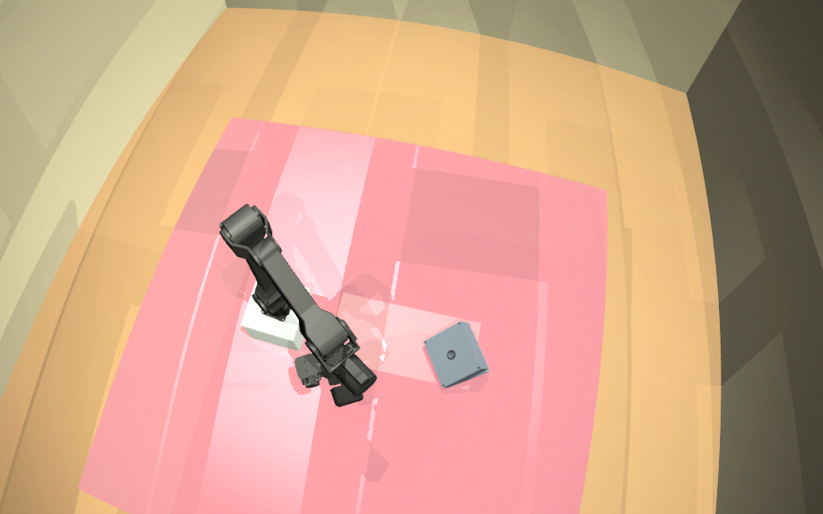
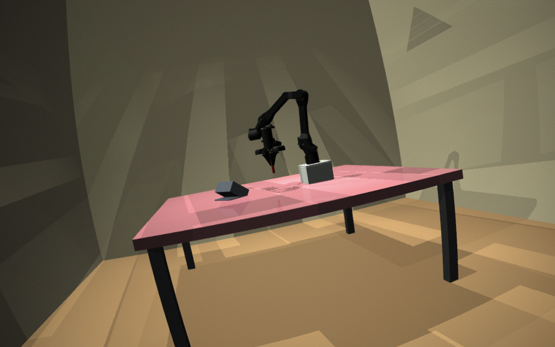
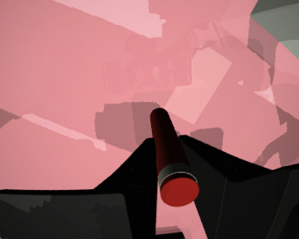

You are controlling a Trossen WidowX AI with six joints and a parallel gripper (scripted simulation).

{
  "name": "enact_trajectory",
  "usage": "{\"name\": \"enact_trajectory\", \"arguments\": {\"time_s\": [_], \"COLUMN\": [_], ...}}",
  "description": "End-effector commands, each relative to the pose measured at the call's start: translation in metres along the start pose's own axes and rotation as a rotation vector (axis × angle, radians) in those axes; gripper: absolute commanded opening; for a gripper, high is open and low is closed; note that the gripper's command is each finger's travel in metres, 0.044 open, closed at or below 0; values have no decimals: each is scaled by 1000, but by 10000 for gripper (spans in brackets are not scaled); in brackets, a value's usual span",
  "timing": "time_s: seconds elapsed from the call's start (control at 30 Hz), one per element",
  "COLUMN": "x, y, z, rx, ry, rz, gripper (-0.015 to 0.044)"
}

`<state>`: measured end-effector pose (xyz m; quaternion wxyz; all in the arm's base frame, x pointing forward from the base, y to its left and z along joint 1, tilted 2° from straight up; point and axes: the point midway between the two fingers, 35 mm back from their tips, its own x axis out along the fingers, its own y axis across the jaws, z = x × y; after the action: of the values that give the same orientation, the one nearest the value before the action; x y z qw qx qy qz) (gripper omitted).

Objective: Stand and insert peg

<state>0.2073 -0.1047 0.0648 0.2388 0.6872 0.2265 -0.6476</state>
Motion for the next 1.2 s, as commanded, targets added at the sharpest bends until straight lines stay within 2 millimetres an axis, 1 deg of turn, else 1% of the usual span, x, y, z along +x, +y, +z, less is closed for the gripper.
{"name": "enact_trajectory", "arguments": {"time_s": [0.0,0.13,0.63,1.17], "x": [-5,-6,-13,-28], "y": [1,5,22,32], "z": [-1,-12,-66,-126], "rx": [-5,-48,-284,-549], "ry": [3,39,221,413], "rz": [4,14,77,158], "gripper": [0,0,0,0]}}
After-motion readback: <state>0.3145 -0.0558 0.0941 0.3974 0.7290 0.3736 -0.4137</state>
